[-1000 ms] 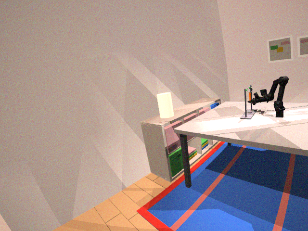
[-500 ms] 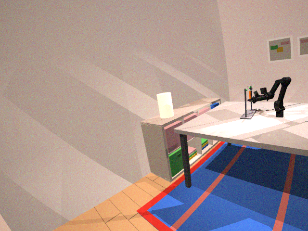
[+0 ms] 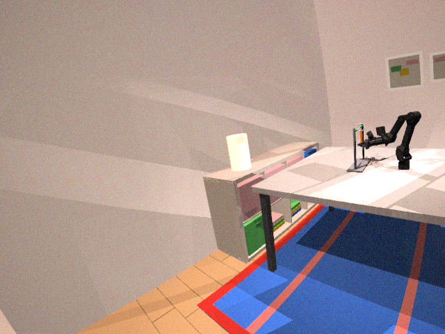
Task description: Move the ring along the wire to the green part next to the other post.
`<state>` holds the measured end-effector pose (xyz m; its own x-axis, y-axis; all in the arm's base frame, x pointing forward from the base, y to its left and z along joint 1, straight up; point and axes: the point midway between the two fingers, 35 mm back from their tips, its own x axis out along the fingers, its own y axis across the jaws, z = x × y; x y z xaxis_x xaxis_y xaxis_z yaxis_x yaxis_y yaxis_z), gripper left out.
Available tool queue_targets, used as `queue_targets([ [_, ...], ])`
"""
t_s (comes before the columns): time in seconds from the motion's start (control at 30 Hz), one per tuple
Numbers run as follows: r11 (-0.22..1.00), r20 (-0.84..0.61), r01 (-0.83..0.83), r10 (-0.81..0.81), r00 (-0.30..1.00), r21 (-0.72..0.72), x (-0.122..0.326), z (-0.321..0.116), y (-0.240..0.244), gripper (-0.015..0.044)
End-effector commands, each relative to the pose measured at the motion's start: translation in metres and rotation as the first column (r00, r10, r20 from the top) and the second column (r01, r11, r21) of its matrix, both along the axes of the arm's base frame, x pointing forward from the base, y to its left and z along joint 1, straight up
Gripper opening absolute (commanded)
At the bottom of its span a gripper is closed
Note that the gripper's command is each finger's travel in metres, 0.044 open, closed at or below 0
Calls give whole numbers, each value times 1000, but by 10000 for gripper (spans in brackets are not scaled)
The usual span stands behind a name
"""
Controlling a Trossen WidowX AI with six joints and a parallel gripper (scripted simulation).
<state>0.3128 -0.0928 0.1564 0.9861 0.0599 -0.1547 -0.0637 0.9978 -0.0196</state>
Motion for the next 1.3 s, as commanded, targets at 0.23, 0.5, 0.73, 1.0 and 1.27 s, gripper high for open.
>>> queue_targets([
  [0.23, 1000, -2, 3, -3, 1000, 2, 0, 0, 3, -150],
  [0.5, 1000, -3, 1, -1, 1000, 4, 0, 0, 11, -150],
  [0.73, 1000, -4, 0, 0, 1000, 4, -1, 0, 18, -150],
  [1.0, 1000, -5, -2, 2, 1000, 2, -1, 0, 25, -150],
  [1.27, 1000, -6, -5, 5, 1000, -8, -1, 0, 32, -150],
])
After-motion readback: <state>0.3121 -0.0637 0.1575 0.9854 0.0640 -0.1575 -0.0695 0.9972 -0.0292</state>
